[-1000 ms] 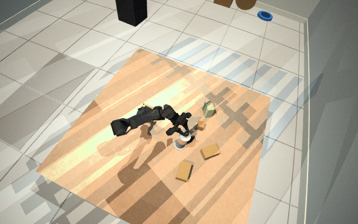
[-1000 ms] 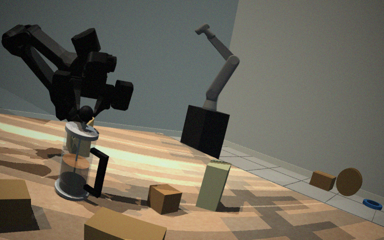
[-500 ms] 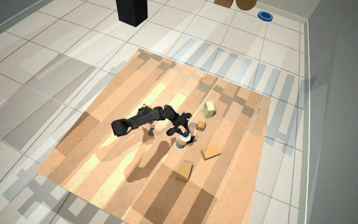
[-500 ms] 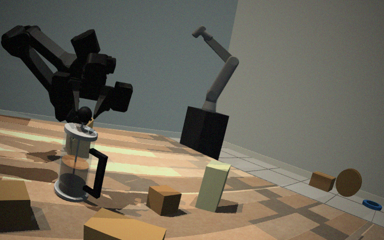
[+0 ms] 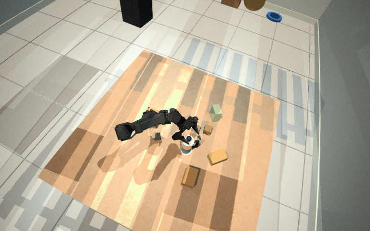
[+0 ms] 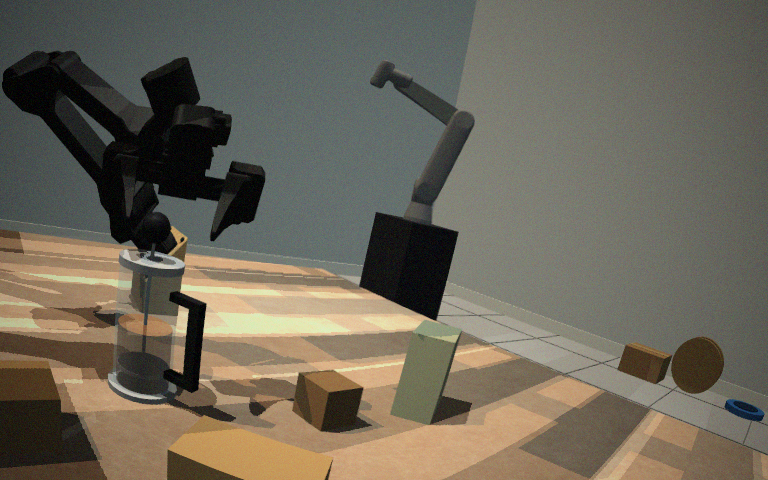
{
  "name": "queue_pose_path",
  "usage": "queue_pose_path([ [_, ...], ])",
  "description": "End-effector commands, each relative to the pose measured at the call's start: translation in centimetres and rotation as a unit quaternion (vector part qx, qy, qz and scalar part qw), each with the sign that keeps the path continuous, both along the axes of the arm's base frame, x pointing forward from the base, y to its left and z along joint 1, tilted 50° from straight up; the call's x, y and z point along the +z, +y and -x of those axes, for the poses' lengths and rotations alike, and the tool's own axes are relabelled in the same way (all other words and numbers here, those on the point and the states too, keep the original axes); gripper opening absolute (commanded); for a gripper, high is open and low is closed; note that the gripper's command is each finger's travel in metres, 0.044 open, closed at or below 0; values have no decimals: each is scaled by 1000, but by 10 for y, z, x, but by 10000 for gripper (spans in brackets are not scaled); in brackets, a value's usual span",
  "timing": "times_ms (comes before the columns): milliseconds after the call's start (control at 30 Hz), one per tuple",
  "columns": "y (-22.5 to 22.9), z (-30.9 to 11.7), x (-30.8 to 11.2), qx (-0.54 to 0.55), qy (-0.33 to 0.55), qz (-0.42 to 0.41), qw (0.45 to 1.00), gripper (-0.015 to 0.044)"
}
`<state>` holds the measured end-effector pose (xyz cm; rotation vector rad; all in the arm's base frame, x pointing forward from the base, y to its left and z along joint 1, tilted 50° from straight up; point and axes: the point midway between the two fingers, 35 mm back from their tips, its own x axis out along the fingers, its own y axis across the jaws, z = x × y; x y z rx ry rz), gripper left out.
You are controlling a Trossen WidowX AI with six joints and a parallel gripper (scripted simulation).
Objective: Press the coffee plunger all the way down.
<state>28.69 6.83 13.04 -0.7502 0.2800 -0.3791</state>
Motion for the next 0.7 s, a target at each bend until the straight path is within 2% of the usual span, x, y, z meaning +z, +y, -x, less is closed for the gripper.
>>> queue_pose_path([
  [0, 10, -2, 10, 13, -11, -13, 1000, 440],
  [267, 30, 4, 20, 9, 7, -15, 1000, 440],
  [433, 47, 23, 45, -2, 13, -1, 1000, 440],
  [667, 50, 30, 56, -3, 9, 7, 1000, 440],
])
